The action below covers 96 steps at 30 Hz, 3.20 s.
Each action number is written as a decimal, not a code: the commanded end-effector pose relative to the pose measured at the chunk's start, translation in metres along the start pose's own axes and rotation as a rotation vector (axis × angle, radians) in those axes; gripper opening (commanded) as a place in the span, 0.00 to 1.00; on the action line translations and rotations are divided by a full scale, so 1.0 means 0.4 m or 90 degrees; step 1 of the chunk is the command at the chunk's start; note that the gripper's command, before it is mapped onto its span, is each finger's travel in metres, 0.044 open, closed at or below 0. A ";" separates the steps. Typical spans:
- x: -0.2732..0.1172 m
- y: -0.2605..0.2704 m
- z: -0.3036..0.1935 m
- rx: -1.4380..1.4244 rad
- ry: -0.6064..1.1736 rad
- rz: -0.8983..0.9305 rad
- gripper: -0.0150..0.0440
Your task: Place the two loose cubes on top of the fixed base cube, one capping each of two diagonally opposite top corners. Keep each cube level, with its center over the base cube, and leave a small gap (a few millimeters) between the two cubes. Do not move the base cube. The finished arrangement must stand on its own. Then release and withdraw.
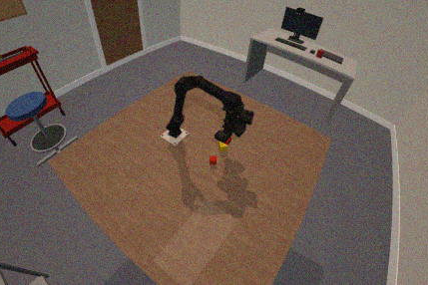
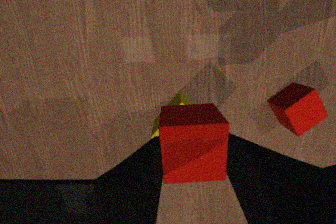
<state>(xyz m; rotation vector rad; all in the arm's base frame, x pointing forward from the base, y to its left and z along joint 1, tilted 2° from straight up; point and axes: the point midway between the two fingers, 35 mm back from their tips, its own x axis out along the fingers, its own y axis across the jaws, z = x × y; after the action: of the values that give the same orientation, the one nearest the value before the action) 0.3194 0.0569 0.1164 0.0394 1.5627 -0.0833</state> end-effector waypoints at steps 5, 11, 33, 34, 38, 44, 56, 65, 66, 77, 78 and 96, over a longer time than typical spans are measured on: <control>0.004 0.003 -0.001 0.001 0.000 0.001 0.43; 0.030 0.004 -0.001 0.001 0.000 0.001 0.43; 0.067 0.004 -0.002 0.002 0.000 0.001 0.43; 0.069 0.004 -0.002 0.002 0.000 0.001 0.43; 0.070 0.004 -0.002 0.002 0.000 0.001 0.43; 0.070 0.004 -0.002 0.002 0.000 0.001 0.43; 0.070 0.004 -0.002 0.002 0.000 0.001 0.60; 0.028 0.003 -0.003 -0.001 0.000 0.000 0.60; 0.023 0.003 -0.003 -0.001 0.000 0.000 0.60; -0.002 -0.001 -0.001 0.006 -0.002 0.000 0.65; -0.005 -0.012 0.001 0.030 -0.002 0.000 0.69; -0.095 -0.281 -0.023 0.617 -0.002 -0.004 0.70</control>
<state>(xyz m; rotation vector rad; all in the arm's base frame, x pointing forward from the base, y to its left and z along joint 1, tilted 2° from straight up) 0.3037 -0.0489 0.1557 0.7516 1.4024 -0.7923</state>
